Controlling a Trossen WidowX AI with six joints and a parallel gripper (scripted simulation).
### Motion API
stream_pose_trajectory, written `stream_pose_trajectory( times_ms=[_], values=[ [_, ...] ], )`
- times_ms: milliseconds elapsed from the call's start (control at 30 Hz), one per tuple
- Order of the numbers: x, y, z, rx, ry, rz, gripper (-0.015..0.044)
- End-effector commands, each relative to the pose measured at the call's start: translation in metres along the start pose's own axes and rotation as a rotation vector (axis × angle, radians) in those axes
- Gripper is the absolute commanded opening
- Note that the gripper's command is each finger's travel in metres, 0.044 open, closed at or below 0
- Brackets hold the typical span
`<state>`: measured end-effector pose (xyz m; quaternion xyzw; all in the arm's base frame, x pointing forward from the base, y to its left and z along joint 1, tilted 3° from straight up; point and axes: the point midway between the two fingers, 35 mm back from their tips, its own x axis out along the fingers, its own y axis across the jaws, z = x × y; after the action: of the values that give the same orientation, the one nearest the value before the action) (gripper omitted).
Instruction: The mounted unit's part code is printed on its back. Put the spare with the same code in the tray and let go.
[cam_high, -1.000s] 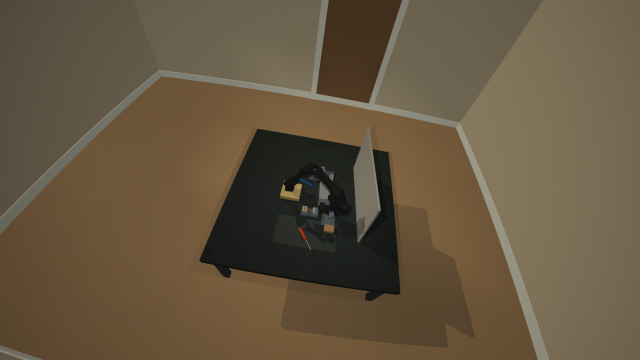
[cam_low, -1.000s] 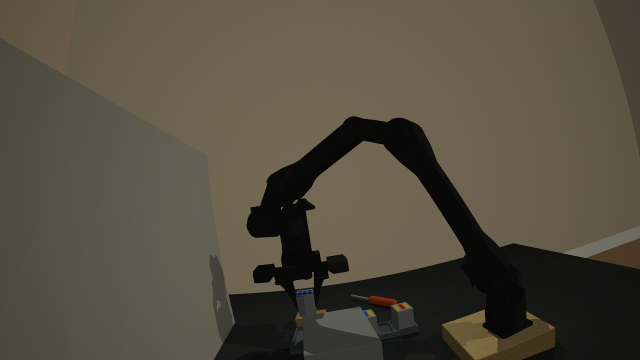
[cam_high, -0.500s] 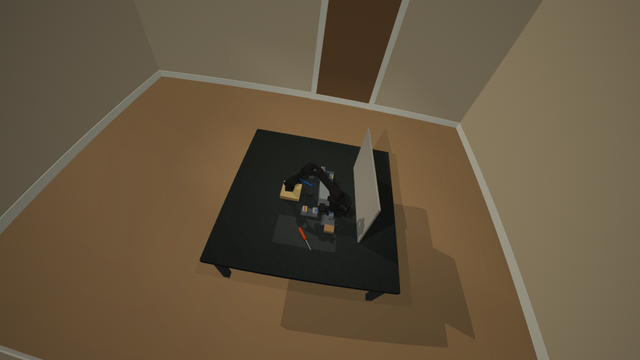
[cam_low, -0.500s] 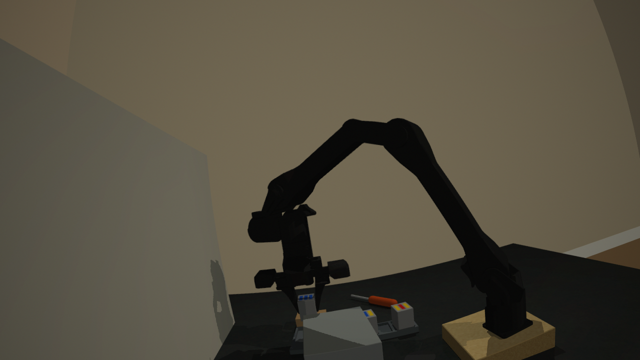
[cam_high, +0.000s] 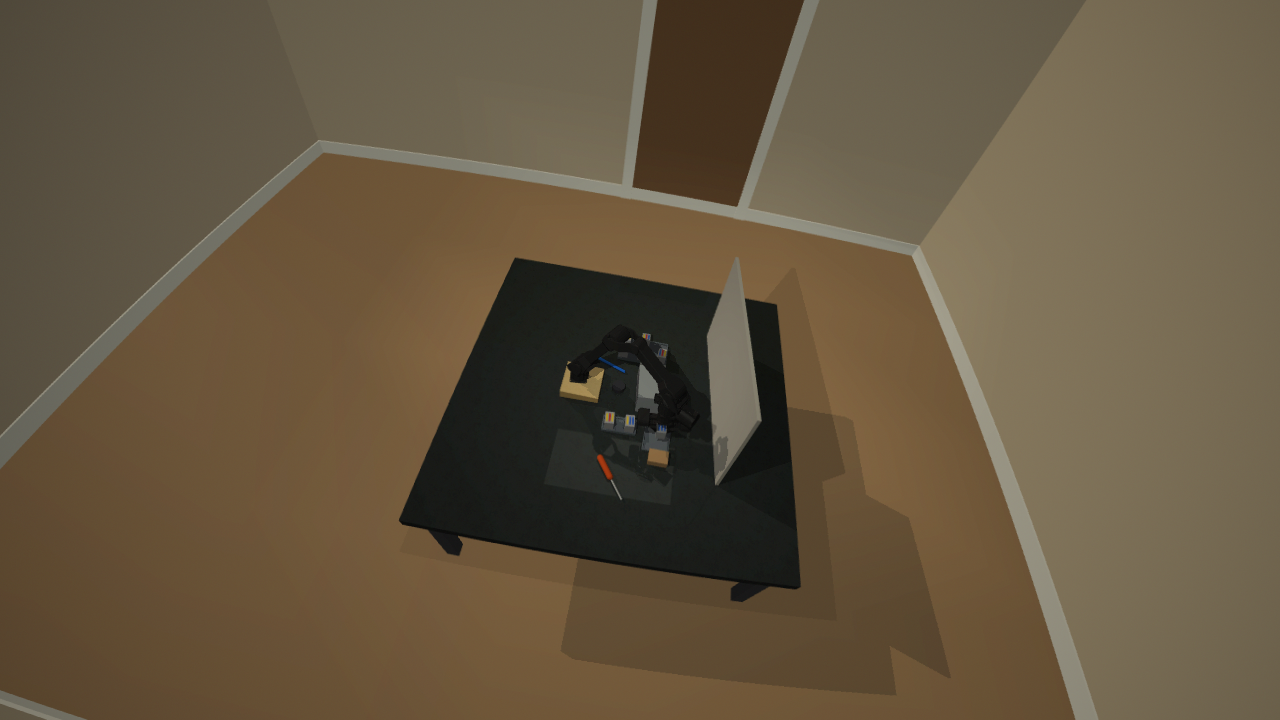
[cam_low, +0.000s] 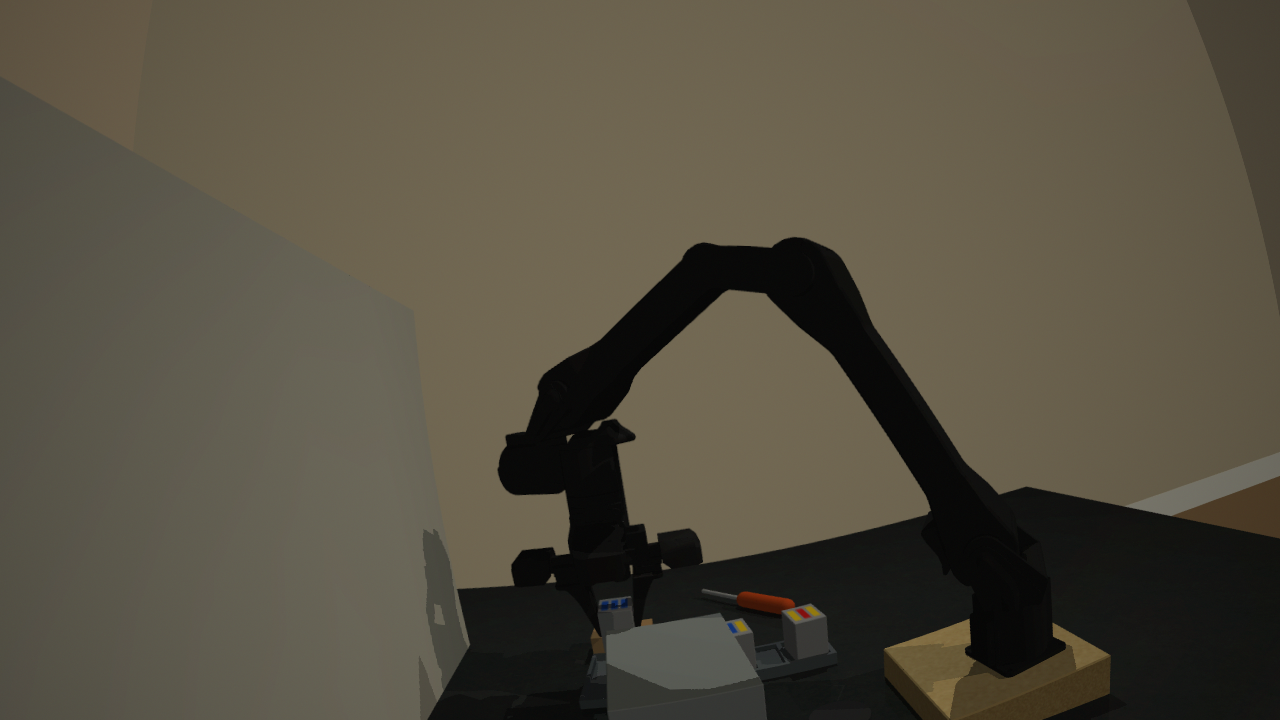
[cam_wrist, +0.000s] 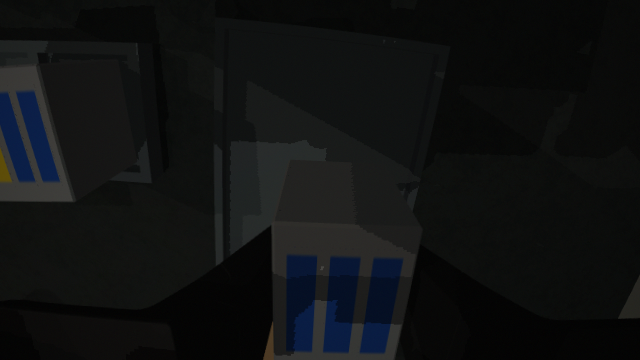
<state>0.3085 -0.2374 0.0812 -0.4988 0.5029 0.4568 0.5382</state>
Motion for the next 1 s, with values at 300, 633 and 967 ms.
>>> stream_pose_trajectory(
  times_ms=[300,633,967],
  values=[
    [0.011,0.001,0.002,0.003,-0.004,-0.002,0.0],
    [0.018,0.002,0.002,0.003,-0.004,-0.002,0.0],
    [0.025,0.004,0.003,0.003,-0.004,-0.002,0.0]
  ],
)
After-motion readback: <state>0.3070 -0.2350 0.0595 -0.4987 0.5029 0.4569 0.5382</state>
